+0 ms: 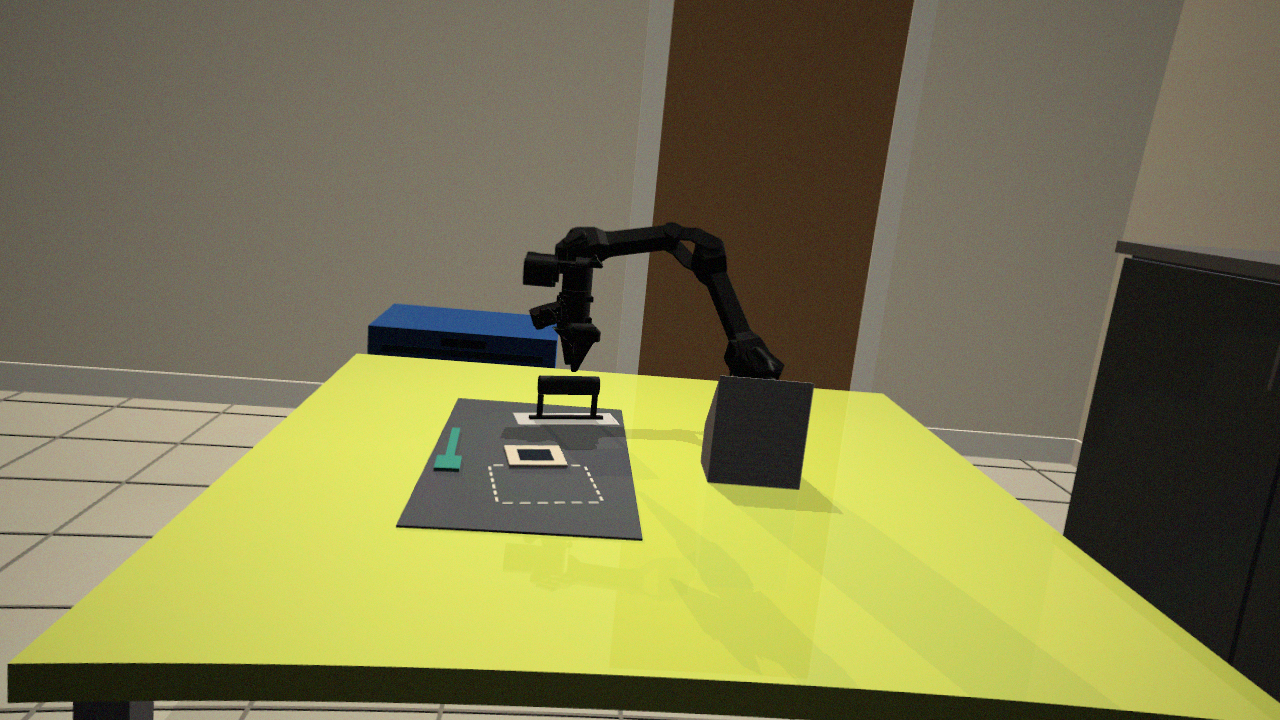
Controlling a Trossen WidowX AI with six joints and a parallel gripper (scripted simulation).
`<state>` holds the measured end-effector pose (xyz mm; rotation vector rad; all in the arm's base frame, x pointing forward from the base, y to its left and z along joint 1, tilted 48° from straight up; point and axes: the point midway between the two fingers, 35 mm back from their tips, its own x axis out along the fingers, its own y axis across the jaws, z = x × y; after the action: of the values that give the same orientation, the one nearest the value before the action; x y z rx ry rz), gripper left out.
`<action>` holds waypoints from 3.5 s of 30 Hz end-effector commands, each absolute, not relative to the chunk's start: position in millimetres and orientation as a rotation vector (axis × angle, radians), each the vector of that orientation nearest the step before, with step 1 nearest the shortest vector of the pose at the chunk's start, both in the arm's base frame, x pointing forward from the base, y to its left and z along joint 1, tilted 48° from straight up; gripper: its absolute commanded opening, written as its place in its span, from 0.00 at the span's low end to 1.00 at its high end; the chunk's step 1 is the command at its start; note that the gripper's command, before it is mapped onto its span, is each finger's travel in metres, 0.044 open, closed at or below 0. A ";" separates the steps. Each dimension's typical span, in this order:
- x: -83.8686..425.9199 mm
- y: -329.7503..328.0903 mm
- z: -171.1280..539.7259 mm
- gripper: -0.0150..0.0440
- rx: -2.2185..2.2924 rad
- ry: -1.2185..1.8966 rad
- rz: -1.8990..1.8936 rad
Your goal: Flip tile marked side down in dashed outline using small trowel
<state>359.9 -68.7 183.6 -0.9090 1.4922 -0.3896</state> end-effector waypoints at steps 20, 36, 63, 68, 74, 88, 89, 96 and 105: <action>364.9 -95.8 161.3 0.71 -0.919 1.490 -0.391; 365.7 -103.5 154.6 0.62 -0.921 1.488 -0.392; 365.7 -103.5 154.6 0.47 -0.767 1.422 -0.526; 365.7 -103.5 154.6 0.47 -0.648 1.367 -0.625; 365.7 -103.5 154.6 0.47 -0.504 1.294 -0.738; 365.7 -103.5 154.6 0.47 -0.165 1.099 -0.978; 365.7 -103.5 154.6 0.47 -0.141 1.084 -0.994; 365.7 -103.5 154.6 0.47 0.028 0.974 -1.100; 365.7 -103.5 154.6 0.47 0.065 0.949 -1.122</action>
<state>365.9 -101.8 155.3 0.0382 0.9629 -1.1055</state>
